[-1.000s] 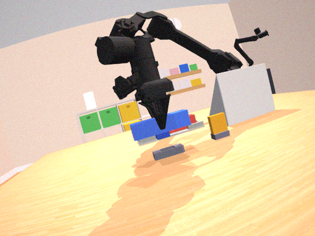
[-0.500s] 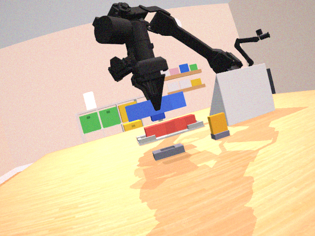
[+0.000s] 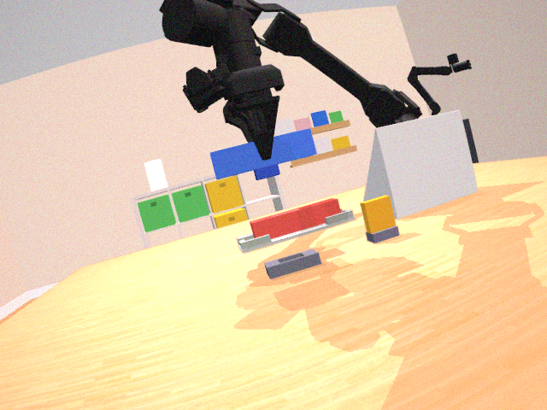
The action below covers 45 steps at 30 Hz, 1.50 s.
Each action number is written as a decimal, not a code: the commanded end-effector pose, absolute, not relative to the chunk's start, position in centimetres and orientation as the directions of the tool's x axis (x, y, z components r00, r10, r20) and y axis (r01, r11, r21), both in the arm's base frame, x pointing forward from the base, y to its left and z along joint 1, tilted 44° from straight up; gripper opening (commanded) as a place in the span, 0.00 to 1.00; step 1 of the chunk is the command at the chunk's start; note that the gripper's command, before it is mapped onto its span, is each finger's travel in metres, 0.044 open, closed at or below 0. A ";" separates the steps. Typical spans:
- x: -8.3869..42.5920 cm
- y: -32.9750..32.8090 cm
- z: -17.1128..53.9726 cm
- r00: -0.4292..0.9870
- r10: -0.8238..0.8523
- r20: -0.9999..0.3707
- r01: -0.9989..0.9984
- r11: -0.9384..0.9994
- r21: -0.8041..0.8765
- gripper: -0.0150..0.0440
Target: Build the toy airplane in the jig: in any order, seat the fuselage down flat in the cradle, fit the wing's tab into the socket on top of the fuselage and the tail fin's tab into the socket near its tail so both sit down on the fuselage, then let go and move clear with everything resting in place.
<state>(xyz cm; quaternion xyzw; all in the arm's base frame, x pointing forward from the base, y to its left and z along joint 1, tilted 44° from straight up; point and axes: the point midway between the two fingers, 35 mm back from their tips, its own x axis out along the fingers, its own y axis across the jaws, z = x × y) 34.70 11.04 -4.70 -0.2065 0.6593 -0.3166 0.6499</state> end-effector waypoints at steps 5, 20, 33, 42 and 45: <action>34.6 10.1 -3.3 -0.075 -0.679 -0.730 0.201 0.707 -0.678 0.25; 34.2 6.4 0.1 -0.073 -0.671 -0.738 0.416 0.652 -0.634 0.25; 33.3 3.2 2.8 -0.071 -0.667 -0.742 0.595 0.569 -0.568 0.25; 32.3 0.9 4.5 -0.071 -0.666 -0.743 0.706 0.493 -0.509 0.25; 31.8 0.2 5.0 -0.070 -0.666 -0.743 0.740 0.464 -0.486 0.25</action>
